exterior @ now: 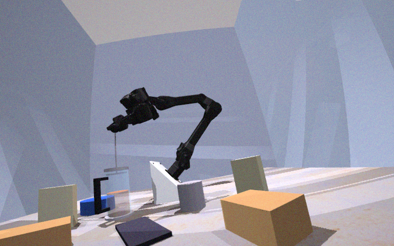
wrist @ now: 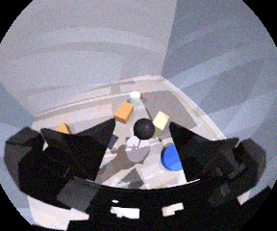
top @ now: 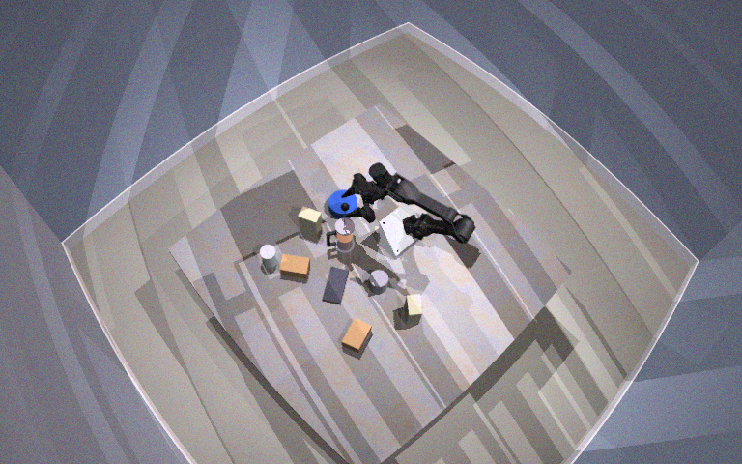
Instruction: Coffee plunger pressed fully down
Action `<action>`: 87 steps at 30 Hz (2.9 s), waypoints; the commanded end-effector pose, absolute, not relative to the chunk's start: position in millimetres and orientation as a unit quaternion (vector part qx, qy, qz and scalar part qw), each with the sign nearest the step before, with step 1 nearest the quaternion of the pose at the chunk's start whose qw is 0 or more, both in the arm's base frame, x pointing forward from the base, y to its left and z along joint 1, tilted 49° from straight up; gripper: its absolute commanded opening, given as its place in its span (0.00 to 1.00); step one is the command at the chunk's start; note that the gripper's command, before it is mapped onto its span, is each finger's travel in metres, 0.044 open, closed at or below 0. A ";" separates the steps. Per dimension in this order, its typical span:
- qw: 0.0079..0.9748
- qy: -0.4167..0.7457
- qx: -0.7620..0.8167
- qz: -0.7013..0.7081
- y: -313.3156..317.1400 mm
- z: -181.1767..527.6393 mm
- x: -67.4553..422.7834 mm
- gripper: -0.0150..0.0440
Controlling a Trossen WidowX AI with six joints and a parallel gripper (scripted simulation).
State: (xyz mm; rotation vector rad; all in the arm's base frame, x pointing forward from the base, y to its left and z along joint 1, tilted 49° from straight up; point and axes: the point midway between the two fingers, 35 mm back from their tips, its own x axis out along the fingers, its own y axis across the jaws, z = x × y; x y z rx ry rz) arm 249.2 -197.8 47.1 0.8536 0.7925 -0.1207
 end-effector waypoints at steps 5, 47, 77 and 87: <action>0.829 0.378 0.408 -0.058 -195.9 42.5 248.4 0.60; 0.829 0.379 0.408 -0.058 -167.1 7.2 248.4 0.46; 0.829 0.378 0.409 -0.059 -131.3 -26.6 247.2 0.46; 0.829 0.377 0.409 -0.058 -123.3 -34.7 252.9 0.46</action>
